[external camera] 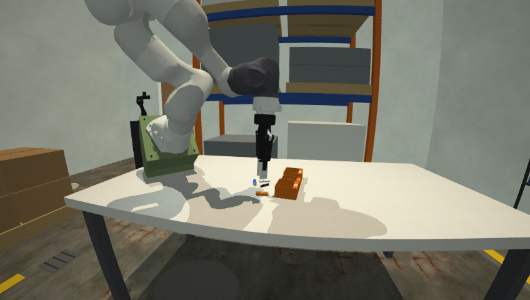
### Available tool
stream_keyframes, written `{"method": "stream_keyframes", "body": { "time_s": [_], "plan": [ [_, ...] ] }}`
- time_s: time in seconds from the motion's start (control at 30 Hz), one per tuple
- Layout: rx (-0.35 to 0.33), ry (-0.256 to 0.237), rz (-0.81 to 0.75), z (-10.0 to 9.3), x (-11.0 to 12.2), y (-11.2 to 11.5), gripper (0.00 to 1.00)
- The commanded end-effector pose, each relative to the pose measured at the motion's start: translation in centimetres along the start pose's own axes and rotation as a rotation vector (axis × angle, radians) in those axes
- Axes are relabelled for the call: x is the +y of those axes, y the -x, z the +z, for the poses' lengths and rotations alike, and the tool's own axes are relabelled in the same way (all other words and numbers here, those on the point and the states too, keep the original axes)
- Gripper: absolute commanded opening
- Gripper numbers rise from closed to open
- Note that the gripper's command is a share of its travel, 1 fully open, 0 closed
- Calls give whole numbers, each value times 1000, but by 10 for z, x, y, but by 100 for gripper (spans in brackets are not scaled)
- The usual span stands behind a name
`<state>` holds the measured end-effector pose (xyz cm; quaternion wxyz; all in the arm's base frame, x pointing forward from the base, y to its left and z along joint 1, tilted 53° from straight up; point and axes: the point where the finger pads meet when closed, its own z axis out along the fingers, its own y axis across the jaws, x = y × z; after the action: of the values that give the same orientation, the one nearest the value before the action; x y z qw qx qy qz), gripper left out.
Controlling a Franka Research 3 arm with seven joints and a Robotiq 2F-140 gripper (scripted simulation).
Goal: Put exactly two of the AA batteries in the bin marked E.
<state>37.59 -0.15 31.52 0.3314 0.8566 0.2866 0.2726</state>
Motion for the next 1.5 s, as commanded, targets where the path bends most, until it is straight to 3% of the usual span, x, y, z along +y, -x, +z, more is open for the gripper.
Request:
{"method": "stream_keyframes", "body": {
  "time_s": [0.0,0.57,1.47],
  "plan": [
    [15,8,156,0,-3,-3,17],
    [38,20,406,0,-3,-3,17],
    [42,22,422,0,-1,-2,17]
  ]
}}
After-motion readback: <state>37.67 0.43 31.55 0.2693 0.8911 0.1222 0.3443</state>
